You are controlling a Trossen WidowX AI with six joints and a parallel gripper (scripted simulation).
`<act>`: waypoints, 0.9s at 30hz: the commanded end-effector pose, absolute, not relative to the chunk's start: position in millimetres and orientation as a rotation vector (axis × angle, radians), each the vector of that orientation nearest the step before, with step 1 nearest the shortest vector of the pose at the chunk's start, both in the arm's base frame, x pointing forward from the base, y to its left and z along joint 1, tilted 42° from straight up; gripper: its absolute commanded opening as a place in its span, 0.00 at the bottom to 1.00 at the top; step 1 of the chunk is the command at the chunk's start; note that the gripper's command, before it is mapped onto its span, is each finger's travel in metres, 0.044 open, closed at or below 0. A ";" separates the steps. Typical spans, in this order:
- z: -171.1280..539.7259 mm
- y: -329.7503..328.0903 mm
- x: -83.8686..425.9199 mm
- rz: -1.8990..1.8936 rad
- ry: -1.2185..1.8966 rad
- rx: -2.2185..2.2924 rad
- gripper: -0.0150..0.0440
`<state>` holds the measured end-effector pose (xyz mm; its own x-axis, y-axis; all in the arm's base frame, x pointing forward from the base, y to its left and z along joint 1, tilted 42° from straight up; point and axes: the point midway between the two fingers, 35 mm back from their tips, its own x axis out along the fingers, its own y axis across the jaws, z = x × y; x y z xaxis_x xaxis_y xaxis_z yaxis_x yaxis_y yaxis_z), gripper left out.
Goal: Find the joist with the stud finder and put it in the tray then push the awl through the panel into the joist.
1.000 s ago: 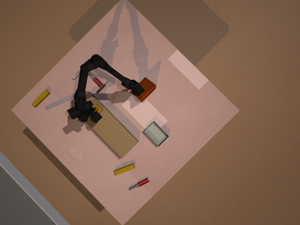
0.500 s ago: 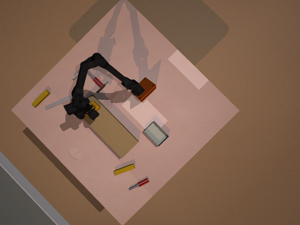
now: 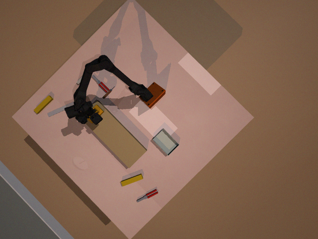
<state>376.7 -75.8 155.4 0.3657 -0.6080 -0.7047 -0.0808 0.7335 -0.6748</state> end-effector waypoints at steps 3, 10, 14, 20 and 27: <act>154.7 -75.0 376.7 -0.375 1.167 -0.701 0.25; 160.4 -70.0 377.2 -0.375 1.168 -0.699 0.25; 173.6 -58.3 377.6 -0.374 1.169 -0.697 0.25; 195.6 -39.6 375.7 -0.374 1.171 -0.695 0.25; 221.8 -18.9 369.6 -0.376 1.170 -0.696 0.25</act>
